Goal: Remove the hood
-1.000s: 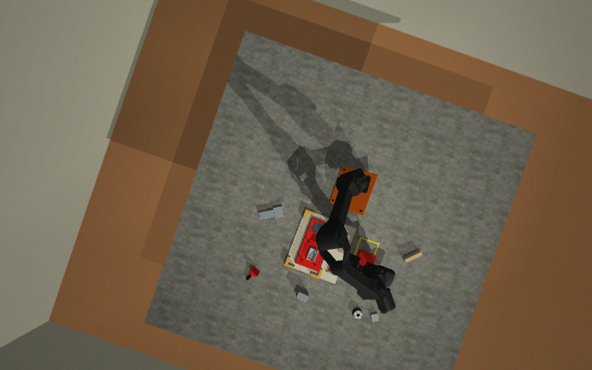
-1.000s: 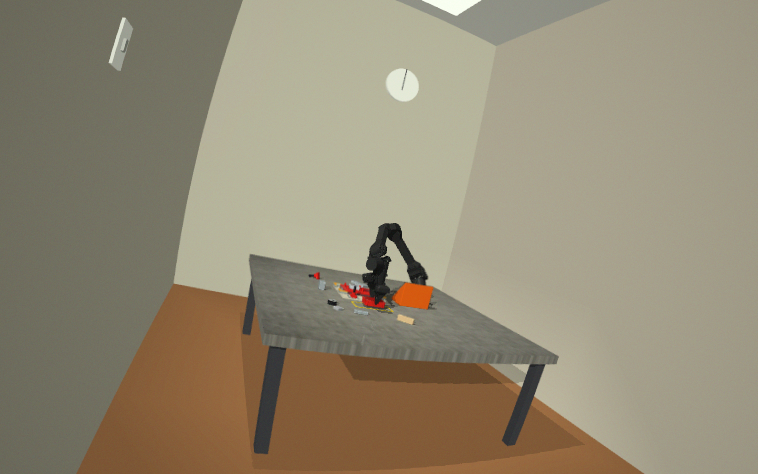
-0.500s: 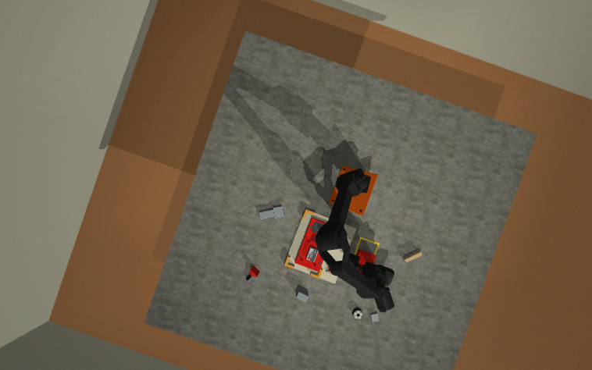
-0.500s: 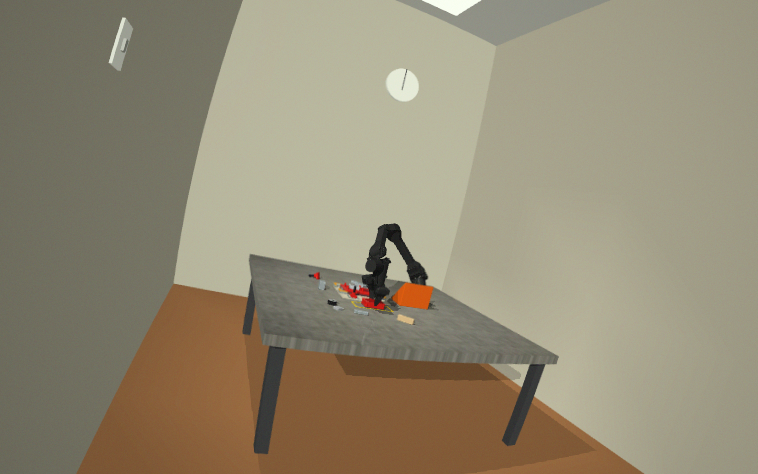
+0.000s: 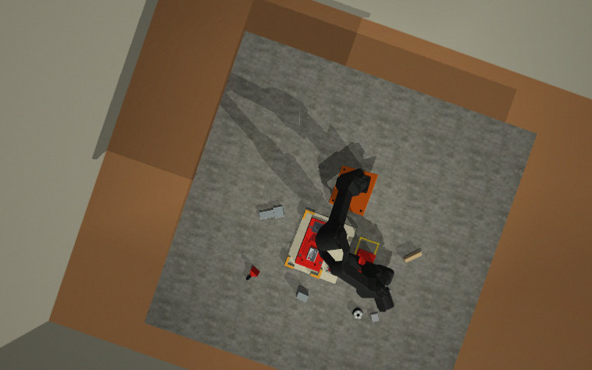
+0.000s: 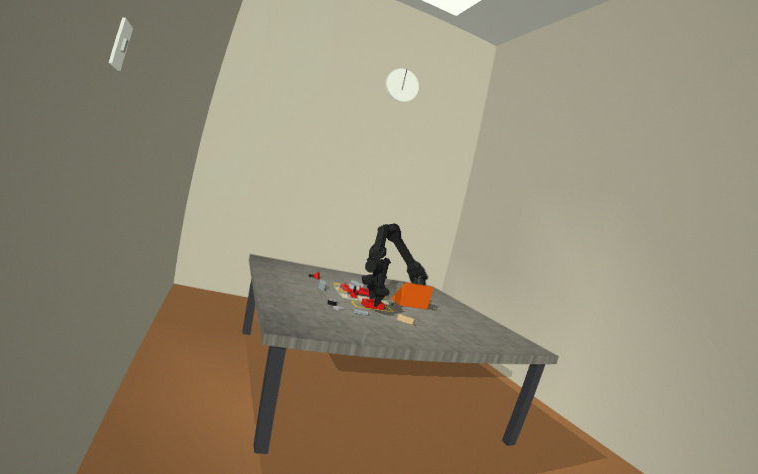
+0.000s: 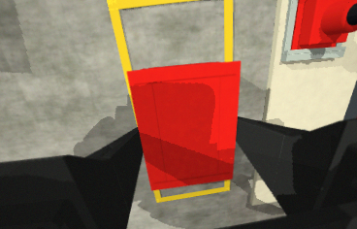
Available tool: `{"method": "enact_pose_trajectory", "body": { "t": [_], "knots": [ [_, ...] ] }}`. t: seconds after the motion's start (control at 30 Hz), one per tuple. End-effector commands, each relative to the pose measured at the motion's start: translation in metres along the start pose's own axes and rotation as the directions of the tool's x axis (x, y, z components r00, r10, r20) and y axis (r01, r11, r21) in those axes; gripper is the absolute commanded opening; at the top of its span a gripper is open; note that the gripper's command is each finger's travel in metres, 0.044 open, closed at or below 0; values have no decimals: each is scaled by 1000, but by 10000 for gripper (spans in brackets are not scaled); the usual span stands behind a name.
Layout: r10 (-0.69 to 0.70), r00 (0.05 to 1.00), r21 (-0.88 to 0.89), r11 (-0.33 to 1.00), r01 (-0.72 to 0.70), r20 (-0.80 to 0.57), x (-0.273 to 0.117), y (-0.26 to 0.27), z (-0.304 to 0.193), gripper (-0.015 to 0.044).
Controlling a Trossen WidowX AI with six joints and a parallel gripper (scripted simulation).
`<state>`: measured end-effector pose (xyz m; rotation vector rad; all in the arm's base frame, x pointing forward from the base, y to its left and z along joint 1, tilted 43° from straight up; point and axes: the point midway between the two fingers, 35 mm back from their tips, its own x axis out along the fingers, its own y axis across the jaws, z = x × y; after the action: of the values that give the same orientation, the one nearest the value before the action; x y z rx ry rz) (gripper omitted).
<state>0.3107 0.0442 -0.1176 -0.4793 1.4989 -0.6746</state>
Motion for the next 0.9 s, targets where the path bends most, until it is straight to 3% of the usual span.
{"method": "enact_pose_trajectory", "body": {
  "t": [0.0,0.17,0.43,0.87],
  "knots": [
    [0,1000,0,1000,0,0,0,0,0,315],
    [0,1000,0,1000,0,0,0,0,0,440],
    [-4,1000,-1,1000,4,-3,-69,1,0,440],
    [-4,1000,-1,1000,4,-3,-72,1,0,440]
  ]
}}
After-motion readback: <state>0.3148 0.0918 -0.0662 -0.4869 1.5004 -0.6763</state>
